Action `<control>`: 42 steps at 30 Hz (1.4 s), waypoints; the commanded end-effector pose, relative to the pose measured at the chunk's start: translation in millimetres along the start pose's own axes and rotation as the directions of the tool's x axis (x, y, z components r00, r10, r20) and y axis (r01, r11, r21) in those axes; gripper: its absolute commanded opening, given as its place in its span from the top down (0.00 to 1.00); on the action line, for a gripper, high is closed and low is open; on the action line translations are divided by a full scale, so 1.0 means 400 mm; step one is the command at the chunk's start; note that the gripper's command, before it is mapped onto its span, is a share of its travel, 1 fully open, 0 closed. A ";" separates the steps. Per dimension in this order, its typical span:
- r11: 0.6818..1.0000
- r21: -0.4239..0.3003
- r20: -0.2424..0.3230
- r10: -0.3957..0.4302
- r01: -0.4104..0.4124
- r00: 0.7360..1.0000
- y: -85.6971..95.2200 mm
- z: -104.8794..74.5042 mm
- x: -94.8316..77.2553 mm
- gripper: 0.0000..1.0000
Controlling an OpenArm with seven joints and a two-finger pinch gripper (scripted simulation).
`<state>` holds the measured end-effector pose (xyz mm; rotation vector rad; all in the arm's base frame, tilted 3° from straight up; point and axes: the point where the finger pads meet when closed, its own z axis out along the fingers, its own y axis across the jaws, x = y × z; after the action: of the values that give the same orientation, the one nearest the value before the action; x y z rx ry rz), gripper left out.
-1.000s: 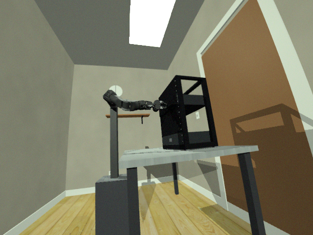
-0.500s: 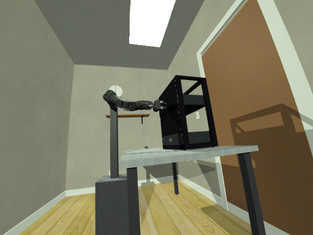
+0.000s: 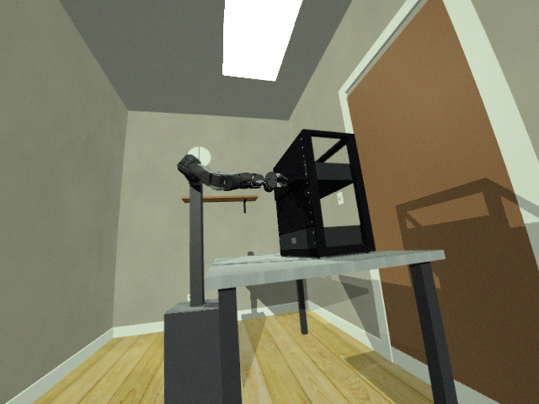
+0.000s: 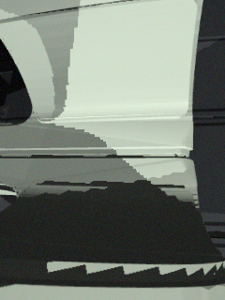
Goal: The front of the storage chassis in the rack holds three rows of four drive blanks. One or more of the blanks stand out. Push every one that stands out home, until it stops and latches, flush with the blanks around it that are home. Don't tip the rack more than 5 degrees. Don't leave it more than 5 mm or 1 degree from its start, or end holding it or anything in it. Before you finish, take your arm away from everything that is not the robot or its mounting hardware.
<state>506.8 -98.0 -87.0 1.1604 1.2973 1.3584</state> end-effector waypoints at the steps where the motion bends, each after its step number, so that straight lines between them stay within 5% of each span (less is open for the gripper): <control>1: 1.000 -0.013 0.001 -0.001 0.001 1.000 0.014 0.005 -0.001 1.00; 21: 1.000 -0.013 0.001 -0.001 0.001 1.000 0.016 0.007 -0.001 1.00; 30: 1.000 -0.018 -0.004 -0.001 0.001 1.000 0.020 -0.035 0.003 1.00; 42: 1.000 -0.019 -0.003 -0.001 0.001 1.000 0.019 -0.227 0.002 1.00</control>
<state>416.3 -107.9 -82.2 1.1283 1.3024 1.3756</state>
